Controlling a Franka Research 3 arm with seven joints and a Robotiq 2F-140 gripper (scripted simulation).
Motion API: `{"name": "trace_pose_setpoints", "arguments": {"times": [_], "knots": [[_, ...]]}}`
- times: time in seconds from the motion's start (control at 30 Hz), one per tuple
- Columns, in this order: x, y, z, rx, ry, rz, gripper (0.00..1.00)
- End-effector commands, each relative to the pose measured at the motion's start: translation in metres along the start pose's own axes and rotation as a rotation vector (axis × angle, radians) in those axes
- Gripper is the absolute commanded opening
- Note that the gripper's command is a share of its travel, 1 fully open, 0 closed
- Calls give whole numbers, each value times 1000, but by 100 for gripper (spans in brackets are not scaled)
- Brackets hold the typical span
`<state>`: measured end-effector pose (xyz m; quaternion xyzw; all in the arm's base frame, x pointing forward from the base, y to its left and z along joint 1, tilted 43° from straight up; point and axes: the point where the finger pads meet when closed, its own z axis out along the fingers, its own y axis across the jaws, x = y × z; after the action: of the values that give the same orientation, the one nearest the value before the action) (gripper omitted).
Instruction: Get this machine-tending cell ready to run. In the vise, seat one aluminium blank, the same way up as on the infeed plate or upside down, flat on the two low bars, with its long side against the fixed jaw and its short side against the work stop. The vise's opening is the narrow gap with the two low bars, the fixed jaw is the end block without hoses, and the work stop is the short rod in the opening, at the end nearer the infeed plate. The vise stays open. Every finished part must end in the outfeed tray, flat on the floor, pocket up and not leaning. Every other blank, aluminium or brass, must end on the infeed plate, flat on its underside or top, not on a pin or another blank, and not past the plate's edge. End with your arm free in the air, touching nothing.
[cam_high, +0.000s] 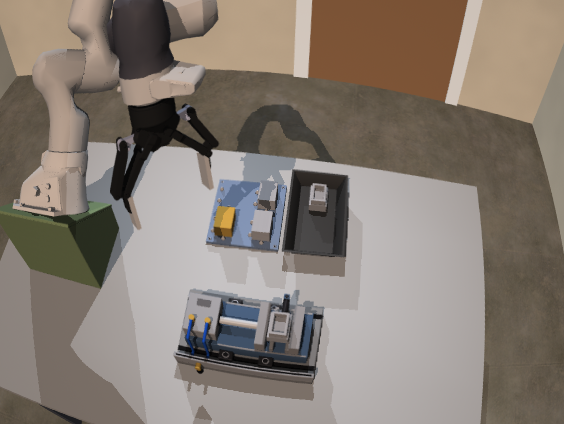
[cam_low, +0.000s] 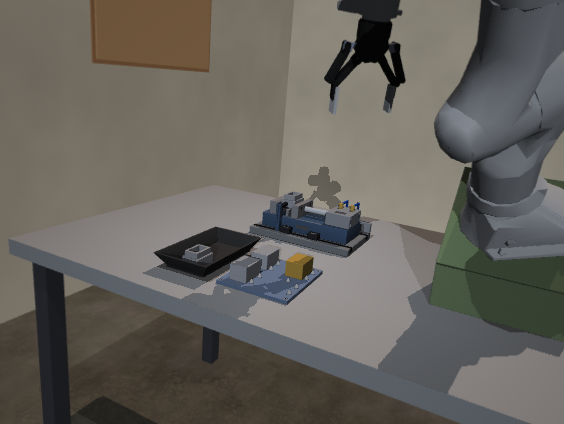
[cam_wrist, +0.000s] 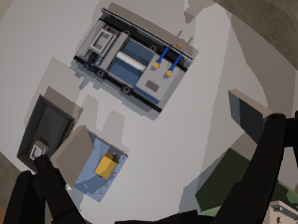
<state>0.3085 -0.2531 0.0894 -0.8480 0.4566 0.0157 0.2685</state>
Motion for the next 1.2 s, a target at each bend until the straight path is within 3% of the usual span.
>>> {"name": "trace_pose_setpoints", "arguments": {"times": [0.0,0.33,0.4,0.43,0.6,0.9,1.17], "knots": [[-18,-37,11,22,-23,-101,100],[-84,-120,42,78,-86,-339,100],[-84,-120,42,78,-86,-339,100],[-103,-137,50,91,-103,-400,100],[-142,-166,65,115,-135,-514,100],[-226,-202,94,160,-202,-739,100],[-233,-204,96,163,-207,-757,100]]}}
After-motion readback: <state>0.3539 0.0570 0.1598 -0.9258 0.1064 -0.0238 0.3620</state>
